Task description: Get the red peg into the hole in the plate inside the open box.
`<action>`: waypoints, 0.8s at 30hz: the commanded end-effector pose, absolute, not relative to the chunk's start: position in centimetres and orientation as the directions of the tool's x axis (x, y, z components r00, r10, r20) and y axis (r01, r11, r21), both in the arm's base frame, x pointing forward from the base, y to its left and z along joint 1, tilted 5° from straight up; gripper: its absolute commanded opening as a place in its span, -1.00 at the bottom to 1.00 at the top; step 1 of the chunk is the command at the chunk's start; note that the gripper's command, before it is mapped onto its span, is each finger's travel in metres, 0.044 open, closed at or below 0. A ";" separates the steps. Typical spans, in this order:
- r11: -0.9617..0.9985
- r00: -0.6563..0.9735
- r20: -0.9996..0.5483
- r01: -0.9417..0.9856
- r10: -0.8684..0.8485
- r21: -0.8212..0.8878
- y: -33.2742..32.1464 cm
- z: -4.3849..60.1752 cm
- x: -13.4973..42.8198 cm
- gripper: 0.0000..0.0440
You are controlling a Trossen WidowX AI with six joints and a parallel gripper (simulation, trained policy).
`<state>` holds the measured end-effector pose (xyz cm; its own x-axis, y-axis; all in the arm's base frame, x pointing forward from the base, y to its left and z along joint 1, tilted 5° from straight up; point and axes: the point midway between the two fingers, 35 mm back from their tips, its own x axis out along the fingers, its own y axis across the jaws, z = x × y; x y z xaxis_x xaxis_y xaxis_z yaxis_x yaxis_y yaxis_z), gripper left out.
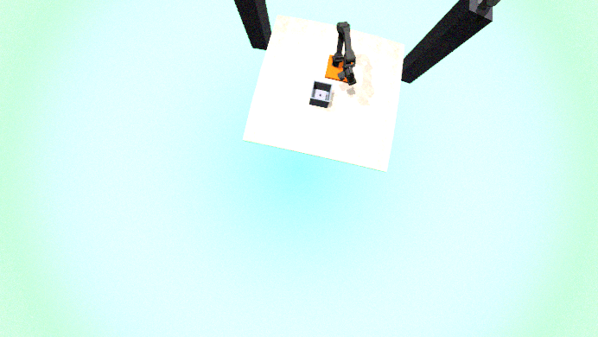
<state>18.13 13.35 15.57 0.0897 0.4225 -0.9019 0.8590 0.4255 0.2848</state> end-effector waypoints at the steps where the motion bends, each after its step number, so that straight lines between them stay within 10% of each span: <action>1: 0.424 0.152 -0.897 0.840 0.415 0.338 12.4 17.6 18.5 -1.00; 24: 0.319 0.343 -0.920 0.864 0.191 0.389 4.1 22.9 21.7 -1.00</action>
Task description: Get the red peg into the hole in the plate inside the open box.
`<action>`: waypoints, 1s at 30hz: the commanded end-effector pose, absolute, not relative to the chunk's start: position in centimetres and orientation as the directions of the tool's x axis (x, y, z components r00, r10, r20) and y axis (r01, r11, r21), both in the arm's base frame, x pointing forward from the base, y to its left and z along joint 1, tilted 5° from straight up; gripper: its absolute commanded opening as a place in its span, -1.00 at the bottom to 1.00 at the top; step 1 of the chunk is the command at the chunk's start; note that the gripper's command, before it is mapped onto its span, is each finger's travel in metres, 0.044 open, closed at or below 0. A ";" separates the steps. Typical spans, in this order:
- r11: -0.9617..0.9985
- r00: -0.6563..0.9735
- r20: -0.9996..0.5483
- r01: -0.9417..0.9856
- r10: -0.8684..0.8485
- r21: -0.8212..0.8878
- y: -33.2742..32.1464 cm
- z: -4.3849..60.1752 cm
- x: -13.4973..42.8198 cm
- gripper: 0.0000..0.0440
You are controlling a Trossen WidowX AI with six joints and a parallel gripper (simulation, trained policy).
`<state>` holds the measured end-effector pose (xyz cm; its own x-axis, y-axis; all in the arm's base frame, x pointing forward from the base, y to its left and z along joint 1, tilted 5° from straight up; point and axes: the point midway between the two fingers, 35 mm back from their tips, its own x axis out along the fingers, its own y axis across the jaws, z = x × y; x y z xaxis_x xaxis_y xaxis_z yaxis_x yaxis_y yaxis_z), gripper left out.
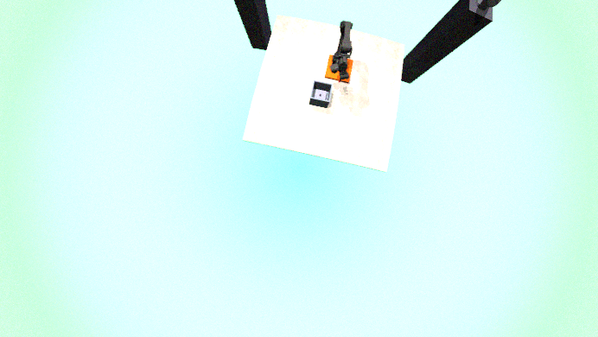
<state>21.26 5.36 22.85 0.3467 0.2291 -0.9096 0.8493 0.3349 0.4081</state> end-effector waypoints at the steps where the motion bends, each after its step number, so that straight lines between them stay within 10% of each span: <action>1: 0.313 0.341 -0.922 0.869 0.182 0.383 3.8 22.9 21.8 -1.00; 30: 0.195 0.270 -0.956 0.937 0.114 0.288 -4.2 21.2 26.9 -1.00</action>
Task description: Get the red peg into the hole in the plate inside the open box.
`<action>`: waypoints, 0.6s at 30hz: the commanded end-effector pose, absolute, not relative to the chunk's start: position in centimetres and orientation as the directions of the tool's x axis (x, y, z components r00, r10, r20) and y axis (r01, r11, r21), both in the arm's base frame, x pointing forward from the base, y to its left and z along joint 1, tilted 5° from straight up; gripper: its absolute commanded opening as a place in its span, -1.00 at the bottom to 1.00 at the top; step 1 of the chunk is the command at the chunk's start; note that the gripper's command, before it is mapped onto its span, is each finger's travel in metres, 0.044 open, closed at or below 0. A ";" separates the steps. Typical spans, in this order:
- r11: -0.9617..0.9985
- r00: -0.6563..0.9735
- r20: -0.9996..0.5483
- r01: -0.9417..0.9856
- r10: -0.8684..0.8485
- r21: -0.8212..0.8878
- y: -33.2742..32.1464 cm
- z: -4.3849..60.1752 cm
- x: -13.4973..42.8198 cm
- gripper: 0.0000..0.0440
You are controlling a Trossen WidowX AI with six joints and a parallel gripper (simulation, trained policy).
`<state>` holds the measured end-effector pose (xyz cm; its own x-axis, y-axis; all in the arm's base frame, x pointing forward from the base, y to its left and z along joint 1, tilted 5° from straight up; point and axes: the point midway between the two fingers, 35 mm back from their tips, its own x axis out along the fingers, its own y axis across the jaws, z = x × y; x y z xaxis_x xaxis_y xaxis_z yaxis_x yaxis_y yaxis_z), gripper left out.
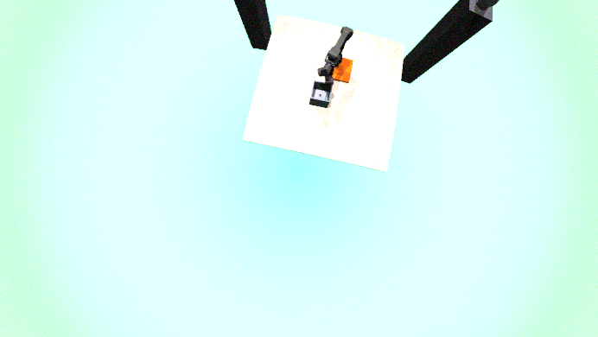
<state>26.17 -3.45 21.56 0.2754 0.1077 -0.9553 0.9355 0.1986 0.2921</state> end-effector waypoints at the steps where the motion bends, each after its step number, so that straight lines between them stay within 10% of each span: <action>1: 0.194 0.267 -0.957 0.939 0.115 0.285 -4.4 21.0 27.0 -1.00; 18: 0.218 0.219 -0.964 0.944 0.150 0.249 -6.8 16.9 29.9 -1.00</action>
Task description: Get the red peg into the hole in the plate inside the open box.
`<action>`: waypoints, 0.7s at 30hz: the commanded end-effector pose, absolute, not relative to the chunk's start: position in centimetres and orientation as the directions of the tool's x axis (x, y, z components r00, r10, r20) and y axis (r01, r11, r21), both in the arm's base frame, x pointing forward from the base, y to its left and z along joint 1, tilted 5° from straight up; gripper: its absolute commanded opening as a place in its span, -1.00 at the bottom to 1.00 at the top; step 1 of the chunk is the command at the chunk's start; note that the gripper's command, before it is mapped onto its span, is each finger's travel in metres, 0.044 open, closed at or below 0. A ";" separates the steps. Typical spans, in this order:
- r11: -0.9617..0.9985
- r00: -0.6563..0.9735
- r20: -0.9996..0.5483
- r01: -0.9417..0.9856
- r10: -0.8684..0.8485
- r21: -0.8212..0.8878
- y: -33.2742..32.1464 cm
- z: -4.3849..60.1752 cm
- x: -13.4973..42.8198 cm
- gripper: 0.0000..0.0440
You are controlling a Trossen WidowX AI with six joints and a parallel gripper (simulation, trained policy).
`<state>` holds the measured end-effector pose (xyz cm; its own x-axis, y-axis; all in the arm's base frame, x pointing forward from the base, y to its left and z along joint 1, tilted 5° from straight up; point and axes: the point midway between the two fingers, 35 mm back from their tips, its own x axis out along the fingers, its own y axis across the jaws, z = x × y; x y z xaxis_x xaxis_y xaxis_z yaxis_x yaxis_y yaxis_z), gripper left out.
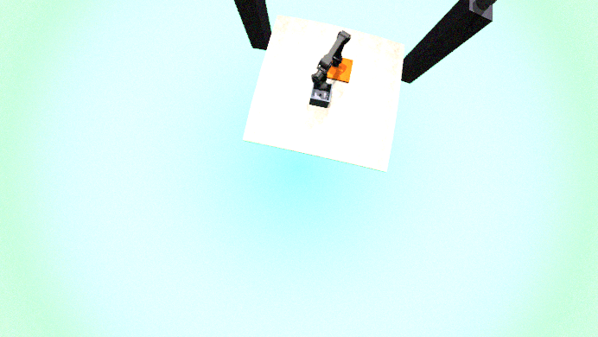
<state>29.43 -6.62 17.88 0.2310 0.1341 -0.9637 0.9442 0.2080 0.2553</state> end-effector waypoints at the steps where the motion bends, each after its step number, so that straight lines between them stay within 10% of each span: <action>1: 0.222 0.218 -0.964 0.943 0.154 0.248 -6.8 16.7 30.0 -1.00; 21: 0.338 0.188 -0.956 0.905 0.224 0.257 -5.8 11.7 33.0 -1.00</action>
